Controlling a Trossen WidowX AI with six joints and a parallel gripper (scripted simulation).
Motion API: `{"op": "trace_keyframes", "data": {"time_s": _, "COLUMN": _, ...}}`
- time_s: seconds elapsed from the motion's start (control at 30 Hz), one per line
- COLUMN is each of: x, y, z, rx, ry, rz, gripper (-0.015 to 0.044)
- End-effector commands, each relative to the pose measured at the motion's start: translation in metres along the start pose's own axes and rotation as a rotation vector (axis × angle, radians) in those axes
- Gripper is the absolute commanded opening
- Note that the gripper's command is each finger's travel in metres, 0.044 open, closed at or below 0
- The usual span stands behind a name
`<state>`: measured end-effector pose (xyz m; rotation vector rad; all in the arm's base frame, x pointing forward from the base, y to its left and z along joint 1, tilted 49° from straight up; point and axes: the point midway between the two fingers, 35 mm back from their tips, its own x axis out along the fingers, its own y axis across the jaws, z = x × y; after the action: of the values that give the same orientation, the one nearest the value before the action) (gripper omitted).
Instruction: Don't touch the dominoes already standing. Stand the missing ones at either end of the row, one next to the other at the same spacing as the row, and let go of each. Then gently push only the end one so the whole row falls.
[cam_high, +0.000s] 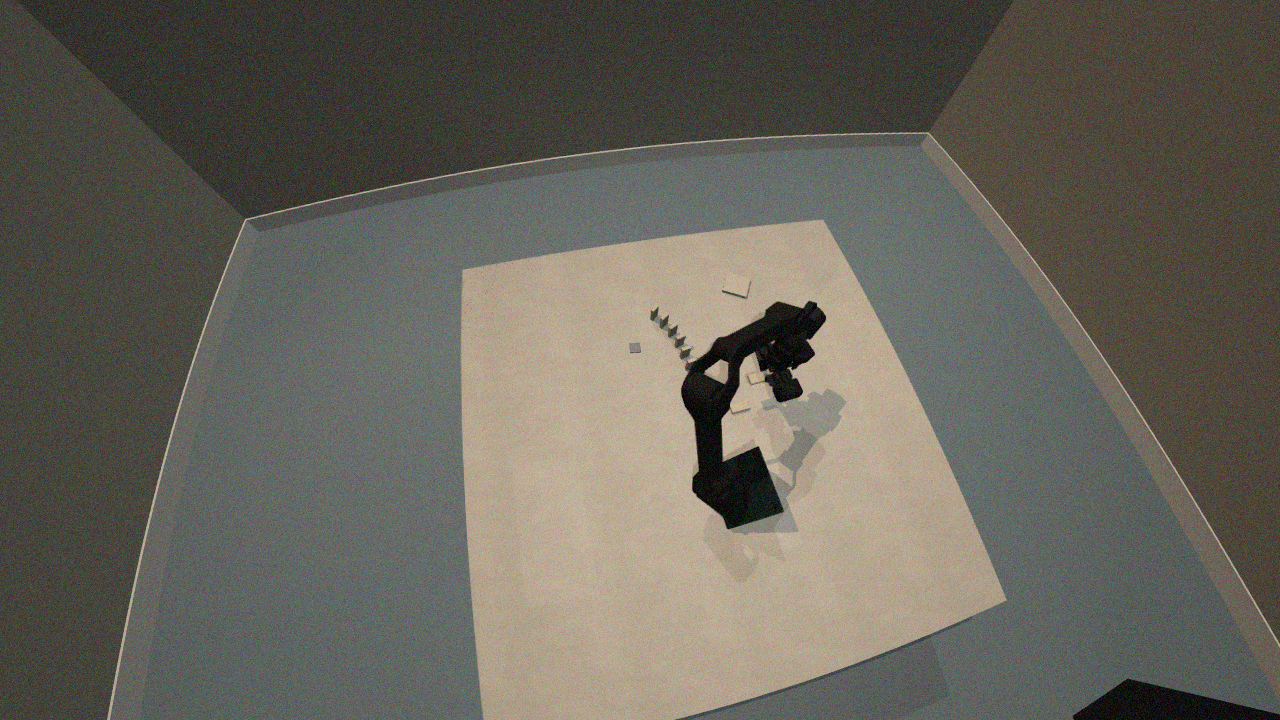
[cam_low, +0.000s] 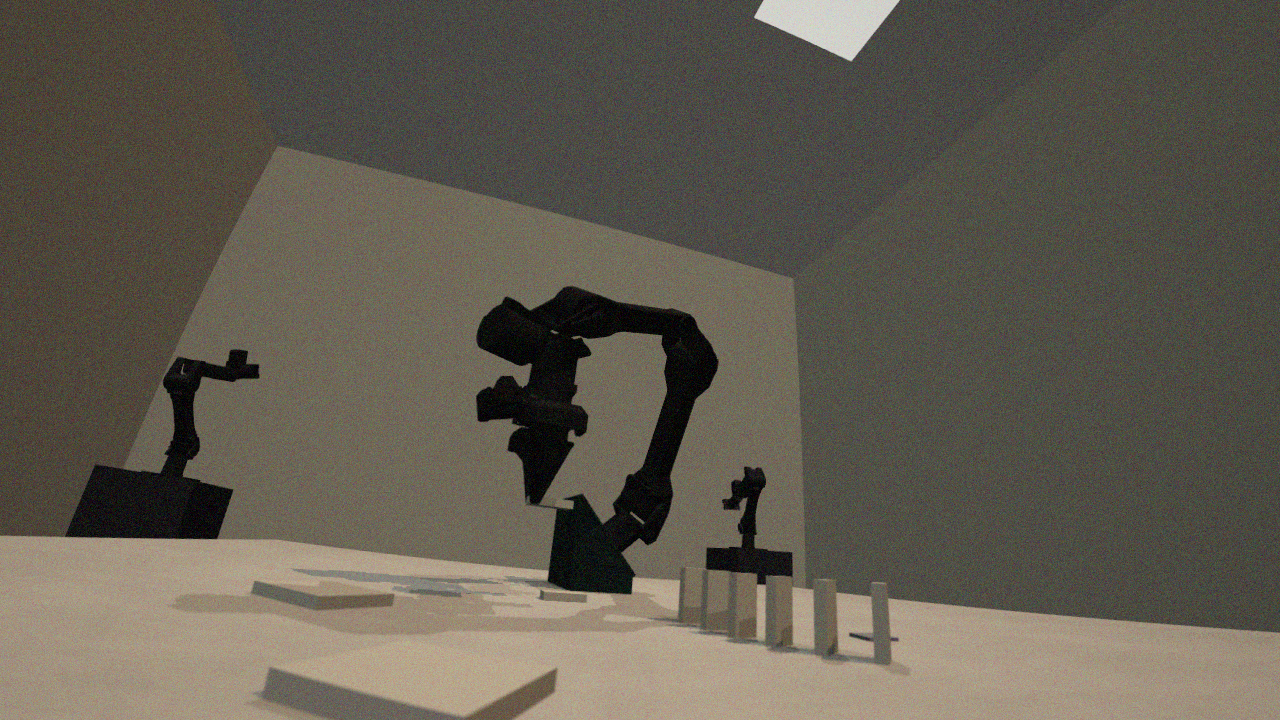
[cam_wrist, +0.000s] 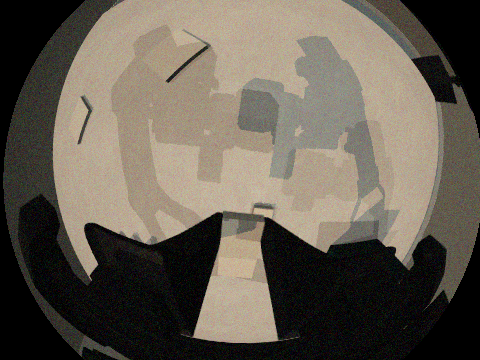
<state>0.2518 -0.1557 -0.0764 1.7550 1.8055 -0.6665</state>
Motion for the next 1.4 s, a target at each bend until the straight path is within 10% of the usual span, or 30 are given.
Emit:
{"op": "trace_keyframes", "data": {"time_s": 0.0, "x": -0.017, "y": -0.002, "z": 0.001, "rx": -0.008, "ry": 0.003, "rz": -0.008, "gripper": 0.0107}}
{"op": "trace_keyframes", "data": {"time_s": 0.6, "x": -0.018, "y": 0.098, "z": 0.046, "rx": -0.613, "ry": 0.002, "rz": -0.004, "gripper": 0.0107}}
{"op": "trace_keyframes", "data": {"time_s": 1.37, "x": 0.012, "y": 0.105, "z": 0.077, "rx": -0.646, "ry": -0.216, "rz": -0.085, "gripper": 0.0107}}
